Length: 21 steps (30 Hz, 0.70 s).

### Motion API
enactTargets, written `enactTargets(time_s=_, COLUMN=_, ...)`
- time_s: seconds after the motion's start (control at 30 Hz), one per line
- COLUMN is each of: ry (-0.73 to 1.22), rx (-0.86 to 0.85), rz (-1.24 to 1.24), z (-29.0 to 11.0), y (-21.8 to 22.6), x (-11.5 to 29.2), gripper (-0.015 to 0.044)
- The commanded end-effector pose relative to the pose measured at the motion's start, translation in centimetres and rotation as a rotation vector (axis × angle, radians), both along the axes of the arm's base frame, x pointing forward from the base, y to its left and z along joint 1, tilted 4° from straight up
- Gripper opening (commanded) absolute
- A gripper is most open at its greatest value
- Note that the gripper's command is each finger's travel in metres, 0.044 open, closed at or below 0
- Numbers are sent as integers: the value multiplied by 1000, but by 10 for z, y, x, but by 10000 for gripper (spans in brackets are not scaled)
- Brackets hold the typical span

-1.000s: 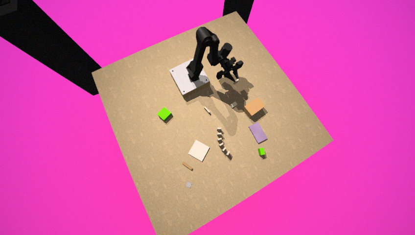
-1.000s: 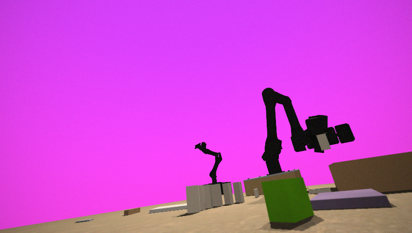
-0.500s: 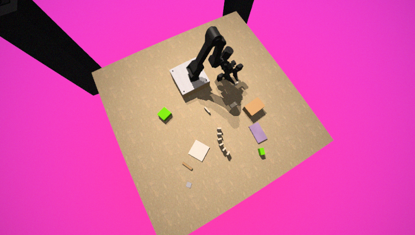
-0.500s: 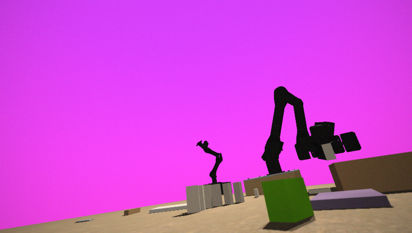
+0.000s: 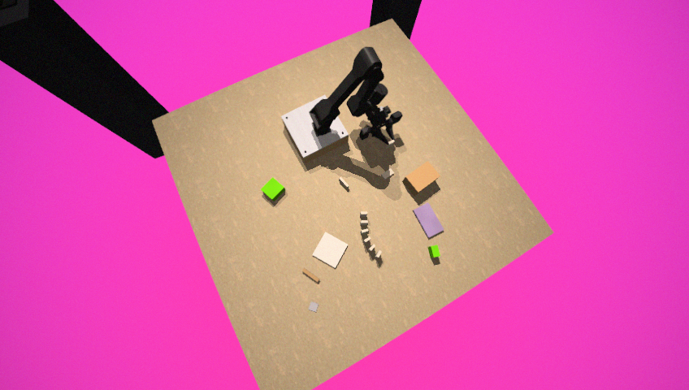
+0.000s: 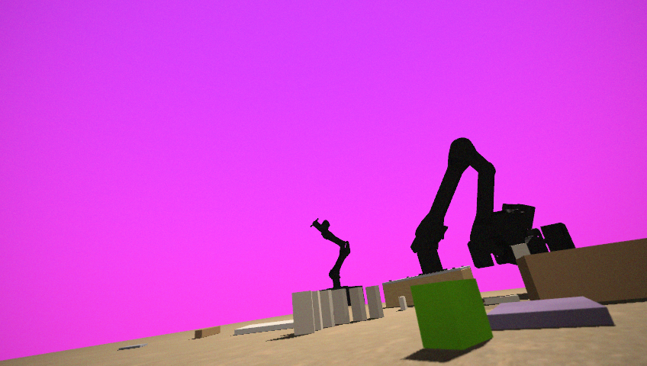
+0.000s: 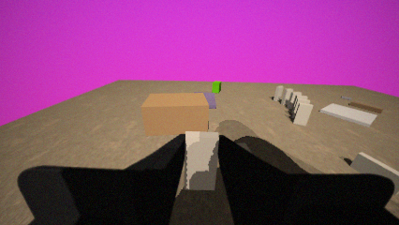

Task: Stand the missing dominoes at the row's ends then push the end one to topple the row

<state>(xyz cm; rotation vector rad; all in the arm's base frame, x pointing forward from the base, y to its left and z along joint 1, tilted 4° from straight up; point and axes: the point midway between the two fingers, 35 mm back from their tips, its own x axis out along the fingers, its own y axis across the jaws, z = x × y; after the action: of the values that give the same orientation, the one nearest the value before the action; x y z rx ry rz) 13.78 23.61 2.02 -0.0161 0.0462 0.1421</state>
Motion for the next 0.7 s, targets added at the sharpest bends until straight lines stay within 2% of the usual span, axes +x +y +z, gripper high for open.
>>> enactTargets(time_s=0.0, ry=6, rx=1, rz=-1, z=-12, y=0, x=2, gripper=107)
enactTargets(time_s=0.33, ry=16, rx=7, rz=-10, z=-37, y=-6, x=5, gripper=107)
enactTargets(time_s=0.67, ry=17, rx=7, rz=-10, z=-39, y=-7, x=5, gripper=107)
